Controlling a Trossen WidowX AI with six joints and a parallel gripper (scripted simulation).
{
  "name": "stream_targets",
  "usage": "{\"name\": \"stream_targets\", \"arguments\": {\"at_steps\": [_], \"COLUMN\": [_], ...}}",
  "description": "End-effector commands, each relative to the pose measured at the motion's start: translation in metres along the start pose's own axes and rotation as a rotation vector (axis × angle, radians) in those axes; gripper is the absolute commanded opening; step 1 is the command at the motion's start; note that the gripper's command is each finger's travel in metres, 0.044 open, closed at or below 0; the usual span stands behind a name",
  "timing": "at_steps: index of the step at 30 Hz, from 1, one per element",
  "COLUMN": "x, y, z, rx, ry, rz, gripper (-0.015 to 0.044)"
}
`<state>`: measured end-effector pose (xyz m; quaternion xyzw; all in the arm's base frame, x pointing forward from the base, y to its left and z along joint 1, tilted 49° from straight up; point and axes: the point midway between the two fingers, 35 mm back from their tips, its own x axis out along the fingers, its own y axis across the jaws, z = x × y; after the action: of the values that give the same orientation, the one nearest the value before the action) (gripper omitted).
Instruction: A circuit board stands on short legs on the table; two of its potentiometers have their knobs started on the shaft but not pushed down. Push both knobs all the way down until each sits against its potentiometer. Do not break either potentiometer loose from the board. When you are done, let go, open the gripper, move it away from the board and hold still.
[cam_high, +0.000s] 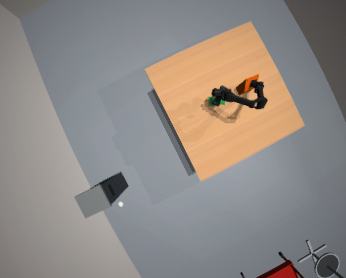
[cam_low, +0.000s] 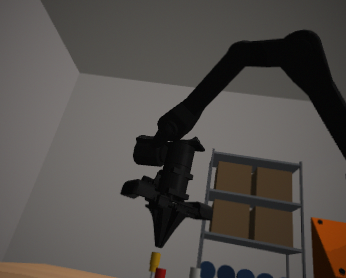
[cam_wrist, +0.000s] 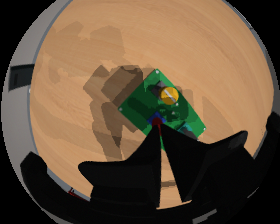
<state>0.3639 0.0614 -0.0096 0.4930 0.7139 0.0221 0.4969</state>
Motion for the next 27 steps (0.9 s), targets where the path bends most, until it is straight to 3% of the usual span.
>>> {"name": "stream_targets", "arguments": {"at_steps": [1,27], "x": [-0.003,-0.014], "y": [0.000,-0.005], "z": [0.003,0.015], "rx": [-0.139,-1.039], "ry": [-0.005,0.020], "rz": [-0.003,-0.003], "gripper": [0.0000,0.0000]}}
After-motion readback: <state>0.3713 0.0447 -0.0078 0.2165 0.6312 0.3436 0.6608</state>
